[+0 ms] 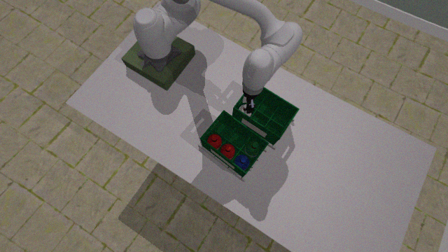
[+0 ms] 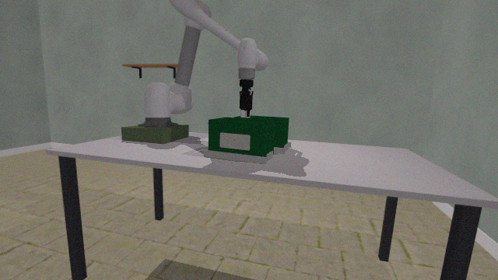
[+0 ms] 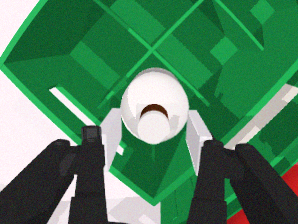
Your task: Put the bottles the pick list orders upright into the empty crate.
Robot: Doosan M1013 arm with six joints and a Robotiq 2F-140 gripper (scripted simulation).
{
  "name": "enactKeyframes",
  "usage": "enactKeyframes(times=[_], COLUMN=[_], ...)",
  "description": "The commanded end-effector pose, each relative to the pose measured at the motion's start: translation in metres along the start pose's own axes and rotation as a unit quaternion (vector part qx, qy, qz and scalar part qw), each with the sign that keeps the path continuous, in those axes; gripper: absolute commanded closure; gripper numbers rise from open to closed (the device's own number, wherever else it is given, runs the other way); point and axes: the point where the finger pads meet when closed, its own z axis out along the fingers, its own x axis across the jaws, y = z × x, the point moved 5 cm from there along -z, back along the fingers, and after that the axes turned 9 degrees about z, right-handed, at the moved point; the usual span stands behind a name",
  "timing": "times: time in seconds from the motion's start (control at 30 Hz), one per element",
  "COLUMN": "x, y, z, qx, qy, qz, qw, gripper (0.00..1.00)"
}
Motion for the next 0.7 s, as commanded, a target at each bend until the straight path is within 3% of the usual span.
enactKeyframes(times=[0.0,0.67], x=[-0.002,-0.002], y=[-0.002,-0.002], z=[-0.012,-0.055], qx=[0.002,0.002], qy=[-0.001,-0.001], qz=[0.000,0.000], qw=[1.000,1.000], gripper=[0.62,0.62])
